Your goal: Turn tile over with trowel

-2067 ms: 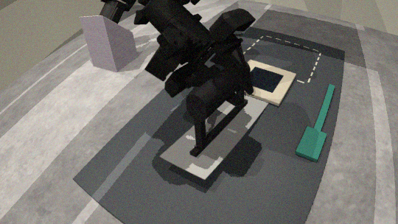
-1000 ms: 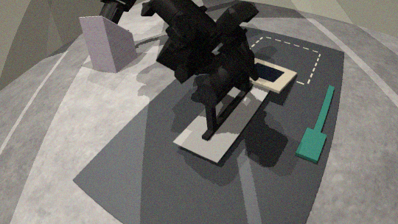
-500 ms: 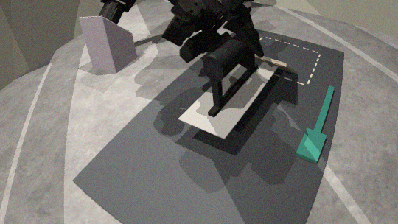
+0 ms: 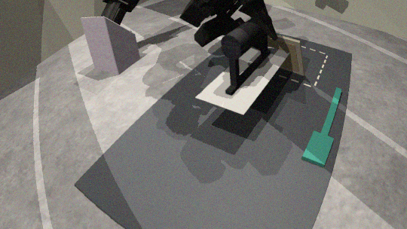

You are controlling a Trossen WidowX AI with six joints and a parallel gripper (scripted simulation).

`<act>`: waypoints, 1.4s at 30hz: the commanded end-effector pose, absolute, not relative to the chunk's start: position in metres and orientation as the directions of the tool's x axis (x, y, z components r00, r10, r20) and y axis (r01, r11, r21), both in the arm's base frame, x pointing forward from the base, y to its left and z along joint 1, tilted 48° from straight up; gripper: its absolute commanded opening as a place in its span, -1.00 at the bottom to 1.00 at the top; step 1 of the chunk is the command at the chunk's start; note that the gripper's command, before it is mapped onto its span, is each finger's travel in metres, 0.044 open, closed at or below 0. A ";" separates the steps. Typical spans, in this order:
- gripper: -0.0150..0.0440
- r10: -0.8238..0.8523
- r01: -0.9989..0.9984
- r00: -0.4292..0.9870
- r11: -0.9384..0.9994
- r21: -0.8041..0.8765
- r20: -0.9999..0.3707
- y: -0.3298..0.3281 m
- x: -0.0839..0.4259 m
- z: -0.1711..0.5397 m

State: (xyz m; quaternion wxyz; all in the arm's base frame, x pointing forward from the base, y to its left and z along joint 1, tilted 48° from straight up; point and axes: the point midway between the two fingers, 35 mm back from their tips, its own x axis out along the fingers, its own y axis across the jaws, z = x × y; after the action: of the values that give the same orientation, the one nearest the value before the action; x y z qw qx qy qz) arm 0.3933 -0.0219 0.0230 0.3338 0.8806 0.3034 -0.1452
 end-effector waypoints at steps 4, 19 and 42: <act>-0.49 0.428 0.618 0.784 -0.598 0.510 -0.448 -0.016 0.397 0.041; -0.49 0.429 0.618 0.784 -0.599 0.509 -0.448 0.007 0.399 0.059; -0.49 0.427 0.618 0.784 -0.597 0.511 -0.449 -0.055 0.394 0.036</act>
State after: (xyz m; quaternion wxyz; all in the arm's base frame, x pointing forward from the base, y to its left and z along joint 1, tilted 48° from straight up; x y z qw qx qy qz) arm 0.3919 -0.0514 0.0325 0.3305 0.8826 0.3009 -0.1455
